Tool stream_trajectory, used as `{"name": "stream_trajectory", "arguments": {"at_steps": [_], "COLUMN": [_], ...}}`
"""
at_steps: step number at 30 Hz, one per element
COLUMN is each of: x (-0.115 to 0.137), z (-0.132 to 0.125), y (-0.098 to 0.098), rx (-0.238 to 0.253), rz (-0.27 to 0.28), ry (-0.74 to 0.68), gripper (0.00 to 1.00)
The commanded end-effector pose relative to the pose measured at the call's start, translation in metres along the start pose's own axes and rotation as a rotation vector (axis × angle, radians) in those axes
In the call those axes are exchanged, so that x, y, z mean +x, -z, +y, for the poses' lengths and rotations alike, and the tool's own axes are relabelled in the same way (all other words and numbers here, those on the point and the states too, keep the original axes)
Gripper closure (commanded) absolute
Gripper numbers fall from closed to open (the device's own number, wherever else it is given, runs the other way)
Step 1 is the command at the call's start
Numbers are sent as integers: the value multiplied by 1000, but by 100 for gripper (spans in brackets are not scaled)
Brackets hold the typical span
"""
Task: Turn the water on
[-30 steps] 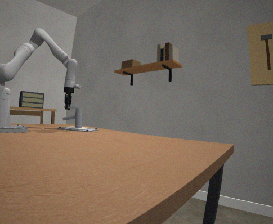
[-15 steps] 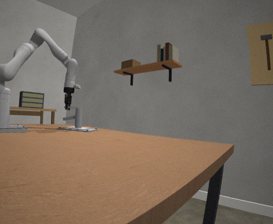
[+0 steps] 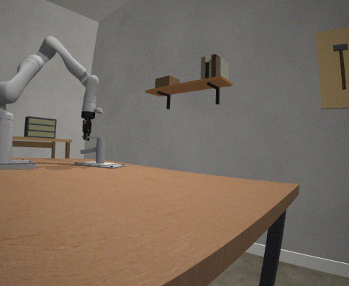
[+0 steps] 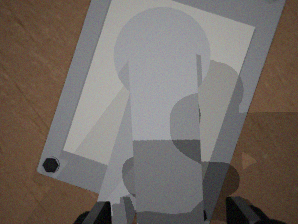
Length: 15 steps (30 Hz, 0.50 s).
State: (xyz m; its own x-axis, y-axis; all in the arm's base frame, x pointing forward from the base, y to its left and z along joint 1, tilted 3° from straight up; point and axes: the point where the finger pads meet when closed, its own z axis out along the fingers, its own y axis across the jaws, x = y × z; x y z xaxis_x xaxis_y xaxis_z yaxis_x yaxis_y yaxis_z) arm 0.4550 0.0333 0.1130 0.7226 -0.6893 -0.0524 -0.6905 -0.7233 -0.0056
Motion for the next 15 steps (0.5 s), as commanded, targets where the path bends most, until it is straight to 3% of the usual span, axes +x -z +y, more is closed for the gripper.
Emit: {"name": "stream_trajectory", "arguments": {"at_steps": [1,5,6,15], "x": [0,0,0,0], "z": [1,1,1,0], "y": [-2,-2,-2,-2], "rx": [1,1,1,1], "rz": [-1,-1,-1,-1], "ry": [3,3,3,3], "gripper": [29,29,90,90]}}
